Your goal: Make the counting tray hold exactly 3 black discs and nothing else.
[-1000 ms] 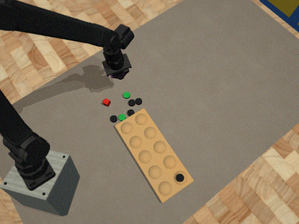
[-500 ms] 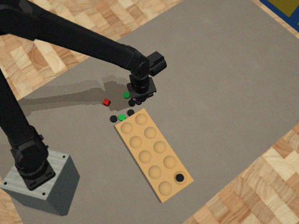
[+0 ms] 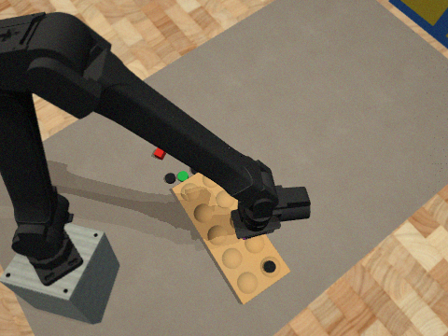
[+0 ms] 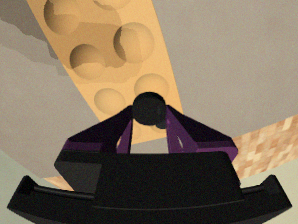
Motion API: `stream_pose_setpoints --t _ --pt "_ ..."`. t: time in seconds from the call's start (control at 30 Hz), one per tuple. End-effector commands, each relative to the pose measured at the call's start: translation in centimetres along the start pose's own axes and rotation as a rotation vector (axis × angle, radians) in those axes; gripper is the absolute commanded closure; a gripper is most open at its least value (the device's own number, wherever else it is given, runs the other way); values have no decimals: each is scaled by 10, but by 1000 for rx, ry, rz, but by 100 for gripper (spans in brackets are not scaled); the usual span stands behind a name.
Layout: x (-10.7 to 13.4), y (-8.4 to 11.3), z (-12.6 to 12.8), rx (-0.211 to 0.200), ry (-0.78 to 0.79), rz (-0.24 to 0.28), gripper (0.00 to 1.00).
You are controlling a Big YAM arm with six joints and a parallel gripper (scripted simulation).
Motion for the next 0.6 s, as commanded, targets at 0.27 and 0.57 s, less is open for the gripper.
stream_pose_setpoints --t 0.27,0.57 --pt "42 13 -11 39 135 -16 100" --pt "27 -29 -5 26 139 -23 100"
Point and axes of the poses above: the point where the finger pads meet when closed, its own y axis back along the fingers, its own z axis across the jaws, x = y × z, the point moved 2 cm from there along y, back along the fingers, and after that the axes turned 12 degrees about y, right-handed, at the moved point
